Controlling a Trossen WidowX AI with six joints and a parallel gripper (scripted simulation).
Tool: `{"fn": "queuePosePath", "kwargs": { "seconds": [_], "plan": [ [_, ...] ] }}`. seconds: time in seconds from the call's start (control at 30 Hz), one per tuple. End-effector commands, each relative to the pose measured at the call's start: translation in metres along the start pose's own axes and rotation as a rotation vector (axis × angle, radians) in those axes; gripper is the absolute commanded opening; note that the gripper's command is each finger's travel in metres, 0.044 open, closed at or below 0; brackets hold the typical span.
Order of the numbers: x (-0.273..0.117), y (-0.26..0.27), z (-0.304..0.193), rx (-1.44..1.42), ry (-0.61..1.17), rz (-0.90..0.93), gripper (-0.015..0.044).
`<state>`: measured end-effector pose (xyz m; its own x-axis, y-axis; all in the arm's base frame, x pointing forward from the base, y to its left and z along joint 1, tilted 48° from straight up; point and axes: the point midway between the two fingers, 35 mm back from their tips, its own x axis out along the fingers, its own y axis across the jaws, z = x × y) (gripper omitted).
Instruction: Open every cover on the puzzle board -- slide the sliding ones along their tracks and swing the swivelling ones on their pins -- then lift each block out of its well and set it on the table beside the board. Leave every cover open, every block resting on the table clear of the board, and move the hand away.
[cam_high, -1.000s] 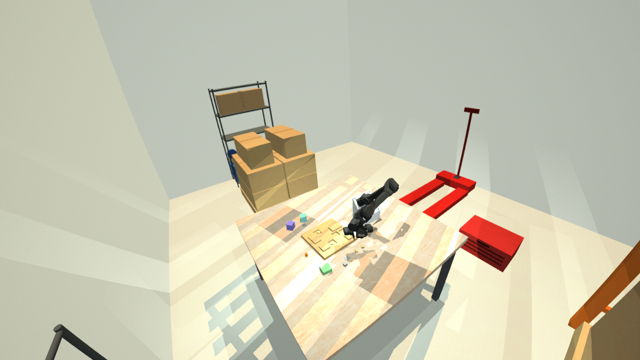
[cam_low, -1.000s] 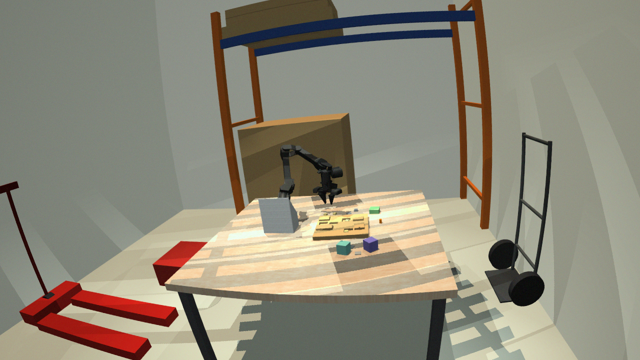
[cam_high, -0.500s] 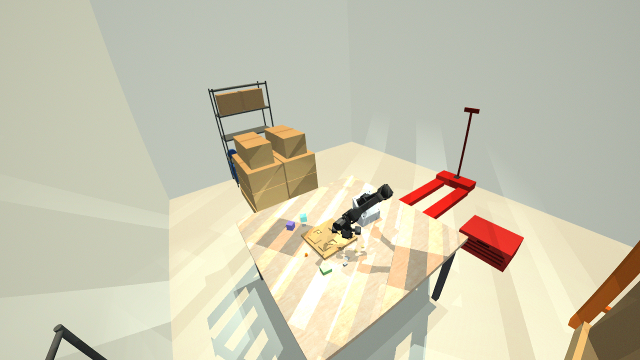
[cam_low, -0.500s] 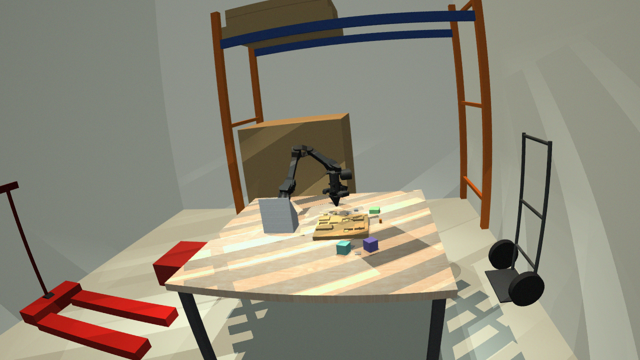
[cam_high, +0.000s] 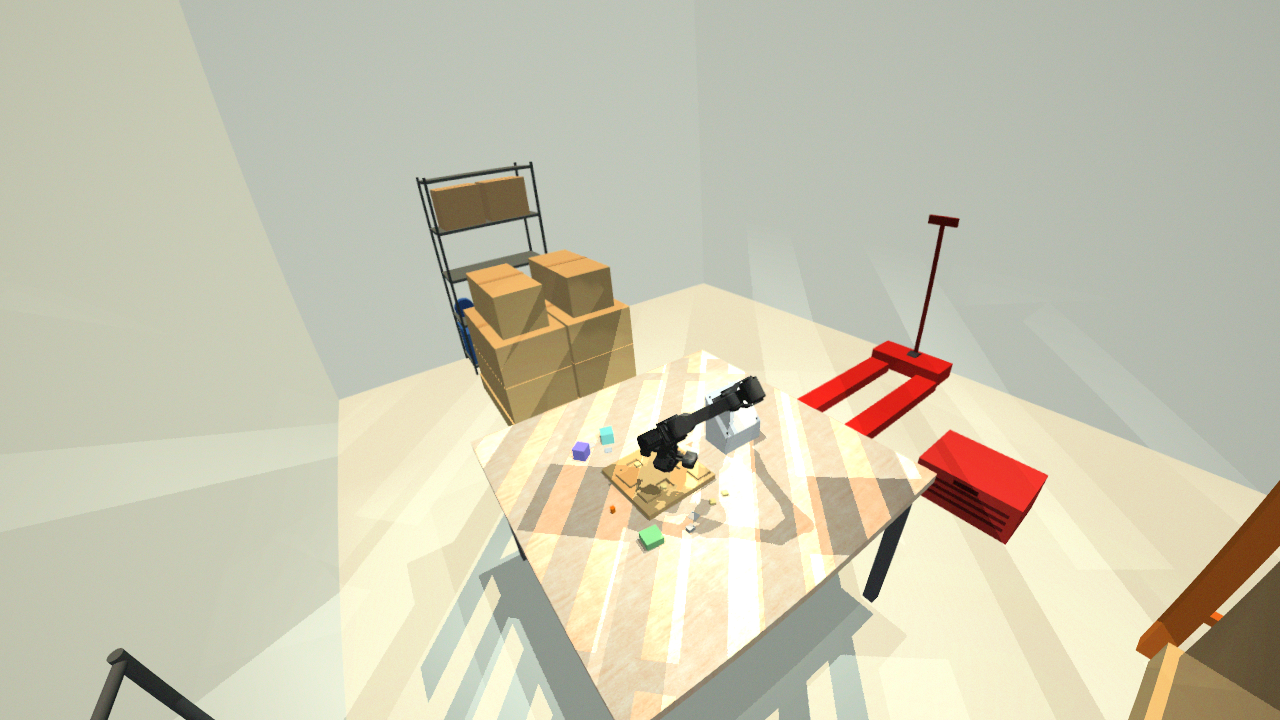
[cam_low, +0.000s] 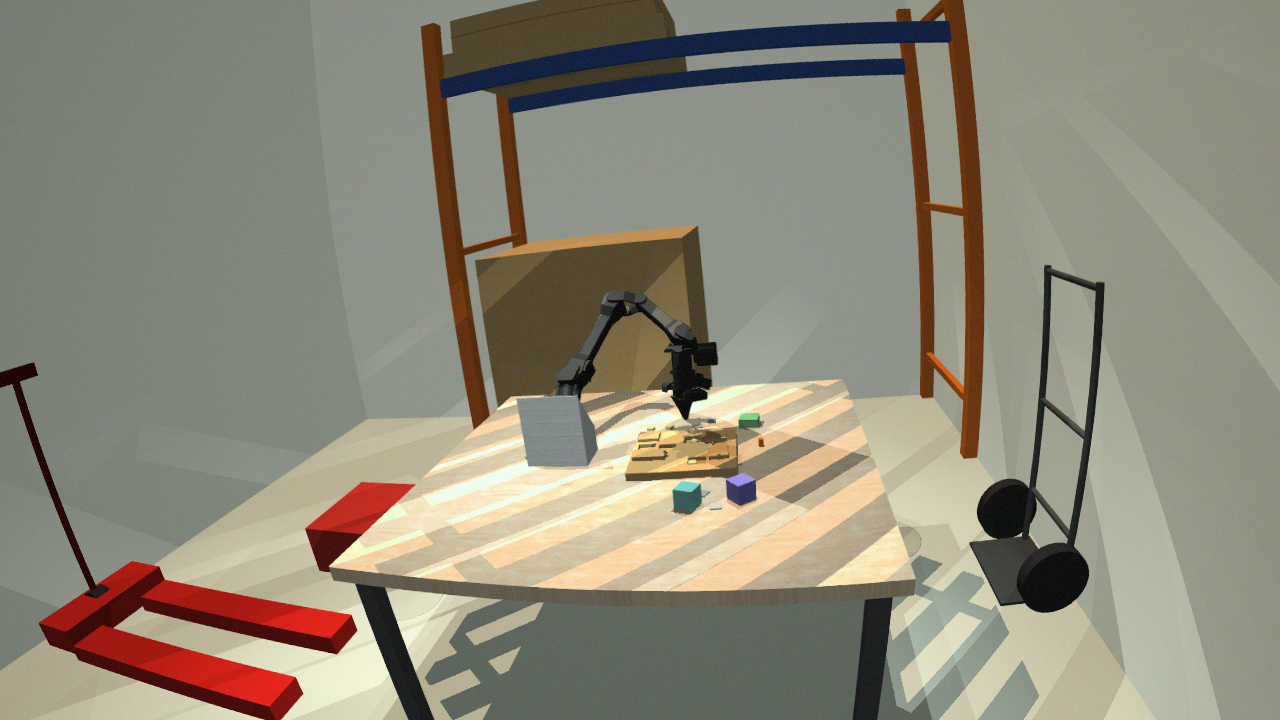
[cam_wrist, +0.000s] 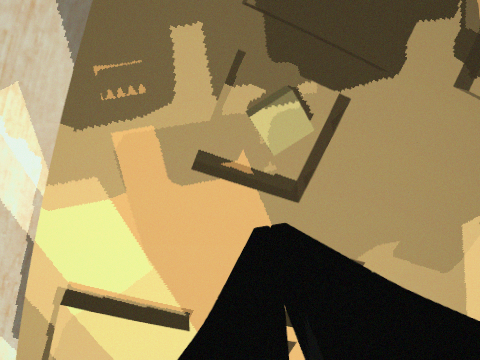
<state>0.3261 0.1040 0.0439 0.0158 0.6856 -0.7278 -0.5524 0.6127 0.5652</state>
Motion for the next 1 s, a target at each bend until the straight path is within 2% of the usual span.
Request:
{"fn": "queuePosePath", "kwargs": {
  "seconds": [0.0, 0.63, 0.97],
  "plan": [
    [-0.001, -0.026, -0.003, 0.086, -0.007, 0.005, 0.0000],
    [0.007, -0.129, -0.045, 0.428, -0.024, 0.045, 0.0000],
    [0.011, -0.157, -0.063, 0.536, -0.035, 0.066, 0.0000]
  ]
}}
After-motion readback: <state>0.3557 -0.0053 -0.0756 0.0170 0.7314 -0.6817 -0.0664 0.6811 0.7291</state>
